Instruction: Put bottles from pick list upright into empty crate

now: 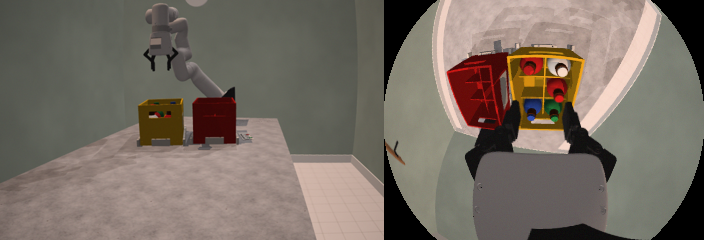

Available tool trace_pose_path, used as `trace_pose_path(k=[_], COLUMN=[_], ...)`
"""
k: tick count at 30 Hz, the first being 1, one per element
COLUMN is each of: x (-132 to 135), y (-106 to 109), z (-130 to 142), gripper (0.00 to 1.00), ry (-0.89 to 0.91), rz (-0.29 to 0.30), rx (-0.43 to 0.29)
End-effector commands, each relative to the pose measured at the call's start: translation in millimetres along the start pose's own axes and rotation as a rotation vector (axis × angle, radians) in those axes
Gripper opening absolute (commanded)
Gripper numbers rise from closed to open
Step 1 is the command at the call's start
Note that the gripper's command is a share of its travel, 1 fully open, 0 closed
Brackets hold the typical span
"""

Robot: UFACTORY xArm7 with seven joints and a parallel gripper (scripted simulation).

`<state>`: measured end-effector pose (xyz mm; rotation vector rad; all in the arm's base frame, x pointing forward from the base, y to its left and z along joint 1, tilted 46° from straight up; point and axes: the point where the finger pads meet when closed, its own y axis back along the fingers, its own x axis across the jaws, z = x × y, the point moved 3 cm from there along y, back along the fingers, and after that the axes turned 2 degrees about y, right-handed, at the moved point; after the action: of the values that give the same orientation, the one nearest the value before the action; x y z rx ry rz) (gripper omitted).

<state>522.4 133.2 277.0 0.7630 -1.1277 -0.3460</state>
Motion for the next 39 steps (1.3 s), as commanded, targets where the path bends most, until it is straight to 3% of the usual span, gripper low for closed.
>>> trace_pose_path(k=[1, 30, 39], x=[0, 0, 8], y=[2, 2, -16], z=[-1, -1, 34], gripper=[0.65, 0.65, 0.65], ry=[0.001, 0.001, -0.257], rz=[0.001, 0.001, 0.000], rx=[0.005, 0.005, 0.004])
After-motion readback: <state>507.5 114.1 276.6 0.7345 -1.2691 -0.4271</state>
